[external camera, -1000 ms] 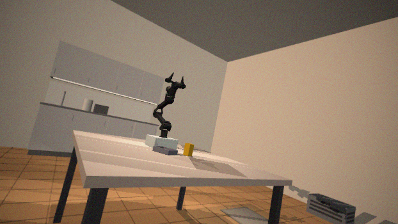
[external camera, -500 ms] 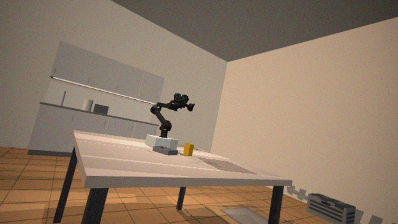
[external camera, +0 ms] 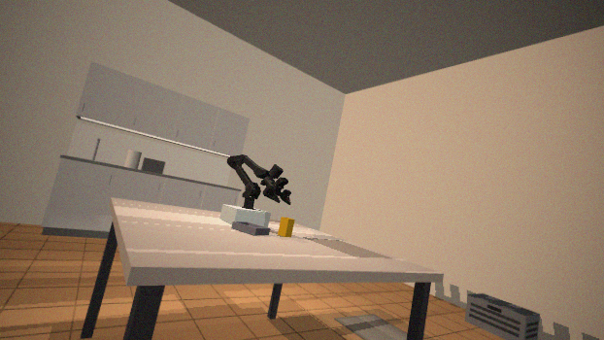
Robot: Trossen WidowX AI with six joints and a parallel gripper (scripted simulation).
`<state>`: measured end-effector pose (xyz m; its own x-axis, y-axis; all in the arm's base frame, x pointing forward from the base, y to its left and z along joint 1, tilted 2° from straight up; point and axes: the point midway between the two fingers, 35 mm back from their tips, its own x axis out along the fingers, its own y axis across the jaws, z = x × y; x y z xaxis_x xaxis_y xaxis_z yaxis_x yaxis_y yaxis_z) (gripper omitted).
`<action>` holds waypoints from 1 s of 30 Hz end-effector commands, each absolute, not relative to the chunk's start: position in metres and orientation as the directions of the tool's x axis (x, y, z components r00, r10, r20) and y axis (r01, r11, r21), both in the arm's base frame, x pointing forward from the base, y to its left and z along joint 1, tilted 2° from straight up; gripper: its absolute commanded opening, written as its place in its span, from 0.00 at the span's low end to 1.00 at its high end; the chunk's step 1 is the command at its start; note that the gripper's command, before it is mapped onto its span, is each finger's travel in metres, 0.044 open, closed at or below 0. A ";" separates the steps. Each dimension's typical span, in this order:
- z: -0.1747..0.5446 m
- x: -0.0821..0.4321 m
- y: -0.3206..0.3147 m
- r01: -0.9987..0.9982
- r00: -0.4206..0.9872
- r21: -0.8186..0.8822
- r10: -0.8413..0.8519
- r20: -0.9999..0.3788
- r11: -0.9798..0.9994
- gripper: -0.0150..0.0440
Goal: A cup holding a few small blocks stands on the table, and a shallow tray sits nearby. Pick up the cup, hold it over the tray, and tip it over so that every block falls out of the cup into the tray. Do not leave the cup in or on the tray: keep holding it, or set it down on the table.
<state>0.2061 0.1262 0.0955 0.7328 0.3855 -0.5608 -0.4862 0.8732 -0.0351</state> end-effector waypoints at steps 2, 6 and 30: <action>0.084 0.200 0.126 -0.481 0.705 -0.017 0.376 -0.601 0.876 1.00; 0.082 0.200 0.126 -0.481 0.705 -0.017 0.376 -0.602 0.876 1.00; 0.013 0.200 0.124 -0.479 0.690 -0.019 0.363 -0.626 0.878 1.00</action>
